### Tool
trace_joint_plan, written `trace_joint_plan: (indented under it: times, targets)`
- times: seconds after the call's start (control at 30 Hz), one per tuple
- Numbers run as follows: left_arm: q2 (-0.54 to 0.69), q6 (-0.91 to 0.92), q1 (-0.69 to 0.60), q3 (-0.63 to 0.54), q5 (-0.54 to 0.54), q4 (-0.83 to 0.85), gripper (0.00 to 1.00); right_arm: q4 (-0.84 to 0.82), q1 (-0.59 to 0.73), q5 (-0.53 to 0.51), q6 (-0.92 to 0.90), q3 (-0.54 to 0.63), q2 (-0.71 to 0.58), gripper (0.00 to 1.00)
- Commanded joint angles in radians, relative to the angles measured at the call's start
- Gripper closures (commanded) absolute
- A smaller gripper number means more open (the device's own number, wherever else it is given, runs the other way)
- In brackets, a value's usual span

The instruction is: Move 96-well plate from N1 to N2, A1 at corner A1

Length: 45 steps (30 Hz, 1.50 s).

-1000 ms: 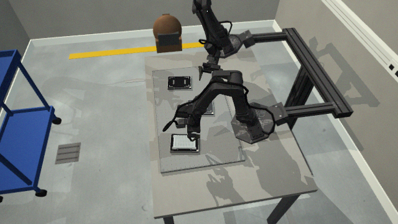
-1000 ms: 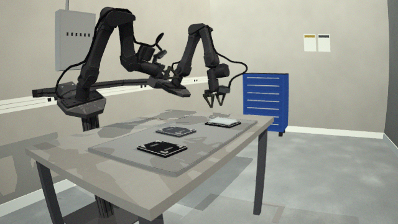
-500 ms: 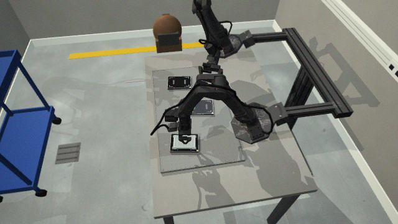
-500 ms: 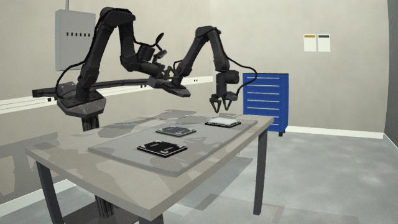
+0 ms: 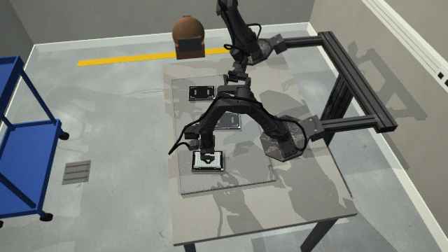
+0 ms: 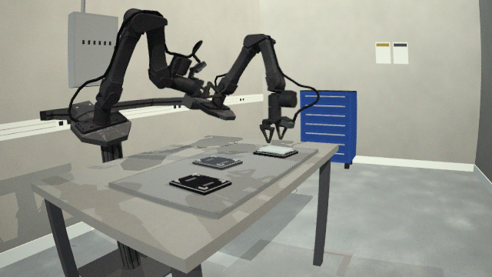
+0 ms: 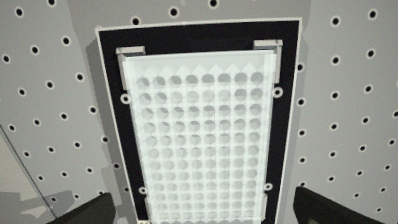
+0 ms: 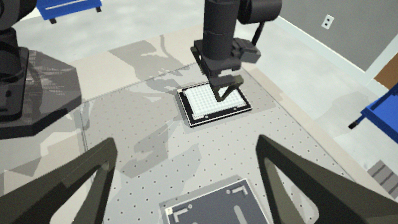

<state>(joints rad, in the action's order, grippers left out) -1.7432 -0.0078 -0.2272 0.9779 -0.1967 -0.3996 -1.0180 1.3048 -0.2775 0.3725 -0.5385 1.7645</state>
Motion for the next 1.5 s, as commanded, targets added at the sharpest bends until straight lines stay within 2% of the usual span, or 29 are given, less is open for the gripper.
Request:
trace_joint_plan:
  times: [0.0, 0.9, 1.23, 1.27, 1.33, 1.37, 1.47]
  targets:
    - [-0.007, 0.014, 0.003, 0.032, 0.009, 0.027, 0.00, -0.022, 0.016, 0.001, 0.002, -0.002, -0.006, 0.00]
    - [-0.128, 0.034, 0.026, 0.033, 0.019, 0.150, 0.00, -0.022, 0.016, 0.001, 0.002, -0.002, -0.006, 0.00]
    - [-0.120, 0.034, 0.025, 0.034, 0.017, 0.148, 0.00, -0.022, 0.016, 0.001, 0.002, -0.002, -0.006, 0.00]
    - [-0.120, 0.034, 0.025, 0.034, 0.017, 0.146, 0.04, -0.022, 0.016, 0.001, 0.002, -0.002, -0.006, 0.00]
    - [-0.112, 0.033, 0.024, 0.019, 0.016, 0.153, 0.04, -0.022, 0.016, 0.001, 0.002, -0.002, -0.006, 0.00]
    - [-0.112, 0.033, 0.024, 0.019, 0.016, 0.153, 0.09, -0.022, 0.016, 0.001, 0.002, -0.002, -0.006, 0.00]
    - [-0.108, 0.032, 0.024, 0.014, 0.016, 0.156, 0.10, -0.022, 0.016, 0.001, 0.002, -0.002, -0.006, 0.00]
